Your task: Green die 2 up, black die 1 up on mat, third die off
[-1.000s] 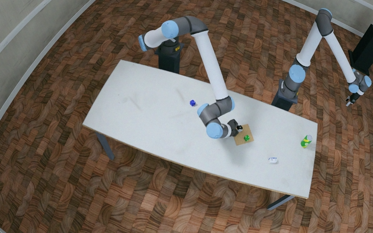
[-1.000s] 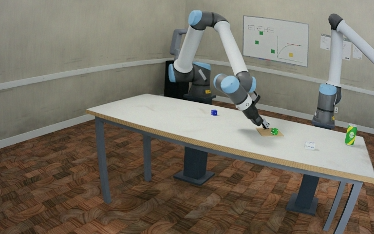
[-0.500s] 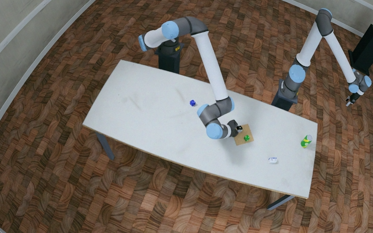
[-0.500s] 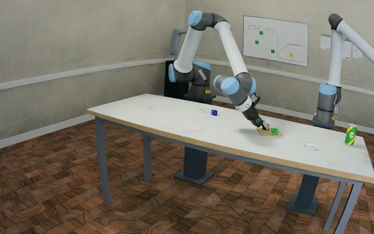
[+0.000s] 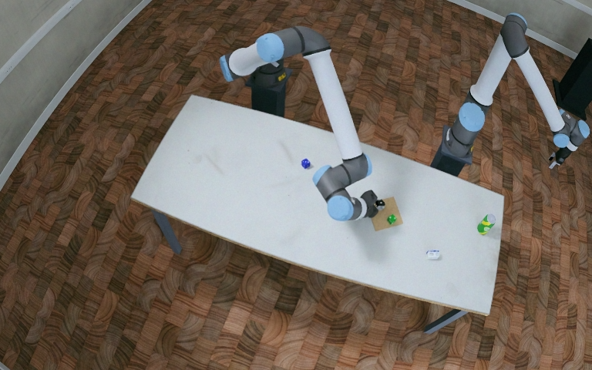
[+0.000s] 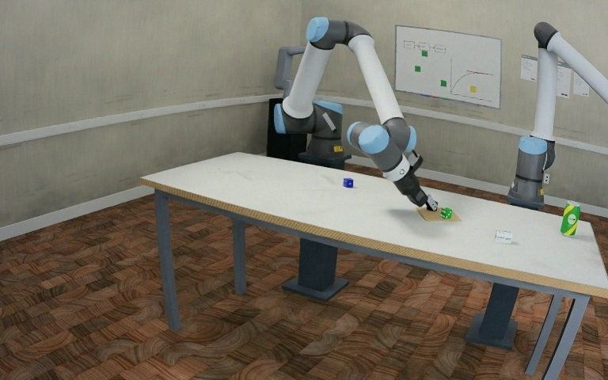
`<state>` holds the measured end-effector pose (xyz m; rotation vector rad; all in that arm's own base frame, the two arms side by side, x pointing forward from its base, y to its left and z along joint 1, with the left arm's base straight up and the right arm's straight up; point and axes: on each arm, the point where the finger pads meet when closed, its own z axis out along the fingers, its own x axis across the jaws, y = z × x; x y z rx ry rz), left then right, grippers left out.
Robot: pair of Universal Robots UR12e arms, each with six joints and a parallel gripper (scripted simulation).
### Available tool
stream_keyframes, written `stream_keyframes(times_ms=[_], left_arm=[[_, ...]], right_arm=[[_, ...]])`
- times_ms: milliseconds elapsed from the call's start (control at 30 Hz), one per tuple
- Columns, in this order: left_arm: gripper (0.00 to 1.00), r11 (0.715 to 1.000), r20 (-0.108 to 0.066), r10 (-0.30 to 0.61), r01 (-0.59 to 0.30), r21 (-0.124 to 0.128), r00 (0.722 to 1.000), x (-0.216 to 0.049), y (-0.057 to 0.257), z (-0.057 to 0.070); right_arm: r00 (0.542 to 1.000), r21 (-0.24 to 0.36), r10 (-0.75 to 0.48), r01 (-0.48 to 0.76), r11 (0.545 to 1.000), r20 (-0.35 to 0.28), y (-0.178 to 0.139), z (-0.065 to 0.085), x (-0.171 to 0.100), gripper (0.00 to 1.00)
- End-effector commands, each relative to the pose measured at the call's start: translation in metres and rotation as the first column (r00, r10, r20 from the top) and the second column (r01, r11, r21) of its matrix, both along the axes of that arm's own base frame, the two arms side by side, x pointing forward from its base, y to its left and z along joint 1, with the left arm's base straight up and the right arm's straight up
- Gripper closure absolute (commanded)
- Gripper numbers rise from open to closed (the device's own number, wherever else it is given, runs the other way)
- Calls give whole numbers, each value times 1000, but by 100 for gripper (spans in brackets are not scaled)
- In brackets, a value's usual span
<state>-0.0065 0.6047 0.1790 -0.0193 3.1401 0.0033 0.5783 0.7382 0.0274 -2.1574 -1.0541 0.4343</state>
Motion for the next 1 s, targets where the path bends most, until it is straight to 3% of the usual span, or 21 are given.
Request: stream_keyframes(times_ms=[0, 667, 700, 967], left_arm=[[0, 1000, -1, 2, -2, -2, 1000, -2, -1, -2], [0, 1000, -1, 2, -2, -2, 1000, -2, -1, -2], [0, 1000, -1, 2, -2, -2, 1000, -2, -1, -2], [0, 1000, -1, 2, -2, -2, 1000, -2, -1, -2]], right_arm=[[1000, 0, 2, -2, 1000, -2, 0, -2, -2, 43], [1000, 0, 2, -2, 1000, -2, 0, -2, -2, 43], [1000, 0, 2, -2, 1000, -2, 0, -2, -2, 37], [1000, 0, 2, -2, 1000, -2, 0, -2, -2, 25]])
